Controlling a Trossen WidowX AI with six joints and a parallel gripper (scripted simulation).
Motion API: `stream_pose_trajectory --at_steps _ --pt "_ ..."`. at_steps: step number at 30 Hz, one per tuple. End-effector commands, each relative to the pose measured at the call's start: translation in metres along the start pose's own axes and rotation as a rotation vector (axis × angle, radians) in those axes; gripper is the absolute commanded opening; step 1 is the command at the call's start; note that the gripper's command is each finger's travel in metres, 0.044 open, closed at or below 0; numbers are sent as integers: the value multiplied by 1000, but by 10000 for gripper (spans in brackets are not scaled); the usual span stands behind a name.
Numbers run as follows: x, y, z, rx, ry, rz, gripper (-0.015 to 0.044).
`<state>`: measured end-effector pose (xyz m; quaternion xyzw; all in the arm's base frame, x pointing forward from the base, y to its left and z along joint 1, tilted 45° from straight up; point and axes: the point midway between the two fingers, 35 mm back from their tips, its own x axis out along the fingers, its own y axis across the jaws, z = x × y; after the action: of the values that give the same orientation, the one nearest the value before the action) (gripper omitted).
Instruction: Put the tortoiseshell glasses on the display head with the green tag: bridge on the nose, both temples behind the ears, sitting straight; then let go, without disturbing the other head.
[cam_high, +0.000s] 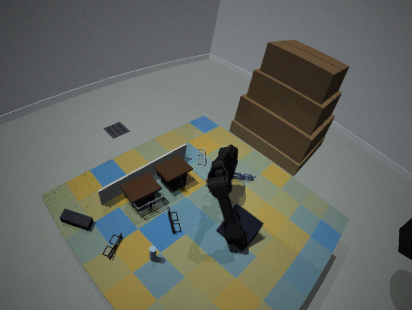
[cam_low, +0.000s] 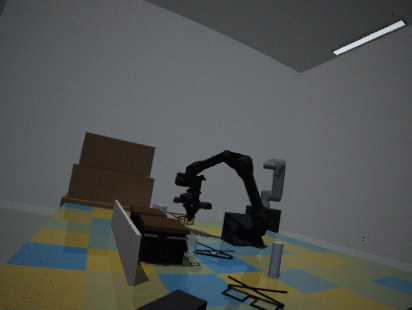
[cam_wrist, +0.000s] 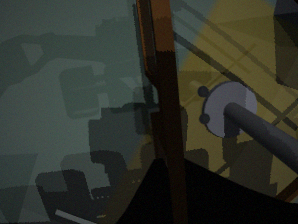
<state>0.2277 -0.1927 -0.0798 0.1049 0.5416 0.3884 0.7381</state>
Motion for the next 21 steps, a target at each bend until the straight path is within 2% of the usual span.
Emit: stream_pose_trajectory --at_steps 1,21 --pt "1 4 4 3 -4 3 0" --pt "1 13 21 2 -5 4 0"
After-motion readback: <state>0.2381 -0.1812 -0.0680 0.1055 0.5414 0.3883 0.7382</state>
